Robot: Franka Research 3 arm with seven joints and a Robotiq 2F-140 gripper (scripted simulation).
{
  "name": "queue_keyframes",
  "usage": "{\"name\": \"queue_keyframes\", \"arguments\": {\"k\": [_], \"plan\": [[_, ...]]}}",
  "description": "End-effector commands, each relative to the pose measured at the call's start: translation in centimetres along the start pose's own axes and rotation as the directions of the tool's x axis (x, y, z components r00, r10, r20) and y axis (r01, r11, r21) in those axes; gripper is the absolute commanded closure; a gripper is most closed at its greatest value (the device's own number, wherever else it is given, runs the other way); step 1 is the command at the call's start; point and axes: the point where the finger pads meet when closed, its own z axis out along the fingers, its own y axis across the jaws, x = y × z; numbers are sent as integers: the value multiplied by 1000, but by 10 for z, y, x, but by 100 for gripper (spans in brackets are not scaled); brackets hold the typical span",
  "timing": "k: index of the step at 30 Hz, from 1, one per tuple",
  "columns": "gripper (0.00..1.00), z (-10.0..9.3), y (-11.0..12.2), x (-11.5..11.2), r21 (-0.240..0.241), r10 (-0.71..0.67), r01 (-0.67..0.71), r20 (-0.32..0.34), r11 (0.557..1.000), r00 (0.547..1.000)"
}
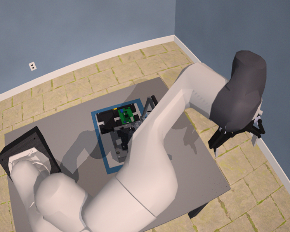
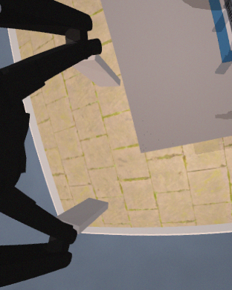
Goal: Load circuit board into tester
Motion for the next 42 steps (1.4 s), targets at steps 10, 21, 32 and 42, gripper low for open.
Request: {"name": "queue_keyframes", "arguments": {"k": [10, 21, 32, 42], "plan": [[0, -10, -3, -4, 20, -19, 19, 16, 1000, 1000], [0, -7, -56, 151, 63, -78, 80, -39, 995, 996], [0, -6, -136, 284, 97, -117, 122, -61, 988, 991], [0, -9, -266, 408, 149, -173, 181, -66, 972, 983]]}}
